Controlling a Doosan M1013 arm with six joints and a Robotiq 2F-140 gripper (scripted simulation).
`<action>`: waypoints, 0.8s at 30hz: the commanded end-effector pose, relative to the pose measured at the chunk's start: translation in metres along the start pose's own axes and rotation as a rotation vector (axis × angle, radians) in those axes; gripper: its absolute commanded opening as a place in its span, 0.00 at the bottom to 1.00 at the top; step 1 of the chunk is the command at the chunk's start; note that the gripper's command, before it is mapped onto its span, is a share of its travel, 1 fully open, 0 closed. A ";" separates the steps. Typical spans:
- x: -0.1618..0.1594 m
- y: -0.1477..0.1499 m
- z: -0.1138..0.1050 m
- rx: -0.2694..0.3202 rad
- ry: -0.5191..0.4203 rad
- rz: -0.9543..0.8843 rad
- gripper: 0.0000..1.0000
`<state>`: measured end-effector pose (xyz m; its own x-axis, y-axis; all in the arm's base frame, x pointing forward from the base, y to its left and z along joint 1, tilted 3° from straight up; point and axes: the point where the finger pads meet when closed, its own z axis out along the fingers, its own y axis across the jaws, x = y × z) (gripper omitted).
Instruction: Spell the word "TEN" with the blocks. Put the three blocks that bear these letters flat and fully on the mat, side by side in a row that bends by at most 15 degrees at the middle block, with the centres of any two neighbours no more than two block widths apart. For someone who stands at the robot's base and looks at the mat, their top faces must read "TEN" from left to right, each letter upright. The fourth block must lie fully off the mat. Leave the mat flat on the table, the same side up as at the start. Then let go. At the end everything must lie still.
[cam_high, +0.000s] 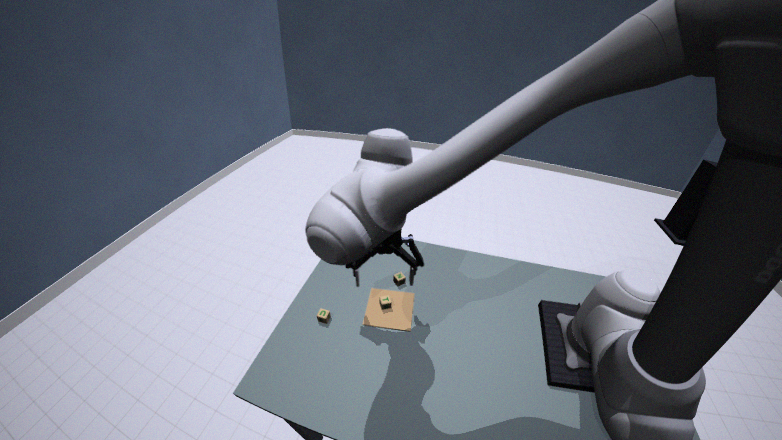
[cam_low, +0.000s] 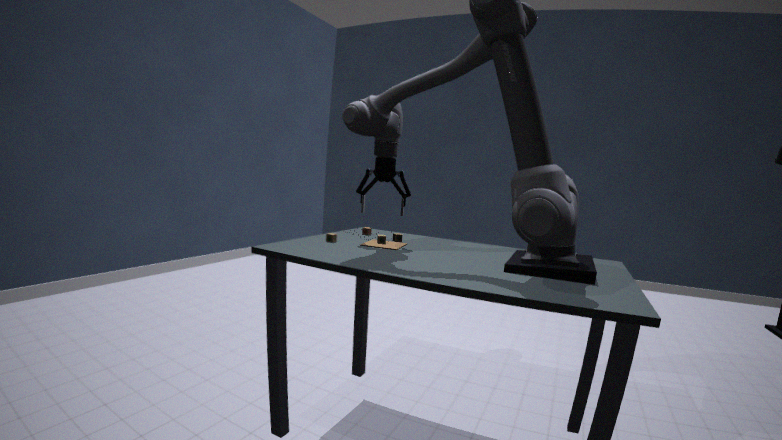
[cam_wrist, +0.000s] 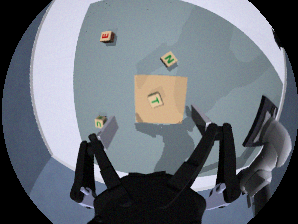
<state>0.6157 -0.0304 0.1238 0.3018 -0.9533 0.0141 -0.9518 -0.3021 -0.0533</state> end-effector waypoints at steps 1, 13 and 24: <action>0.003 0.001 -0.003 0.001 -0.007 -0.139 1.00; 0.003 0.002 -0.003 0.002 -0.007 -0.302 0.40; 0.003 0.002 -0.003 0.002 -0.007 -0.302 0.40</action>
<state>0.6154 -0.0332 0.1238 0.5712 -0.8204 0.0257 -0.8190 -0.5717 -0.0491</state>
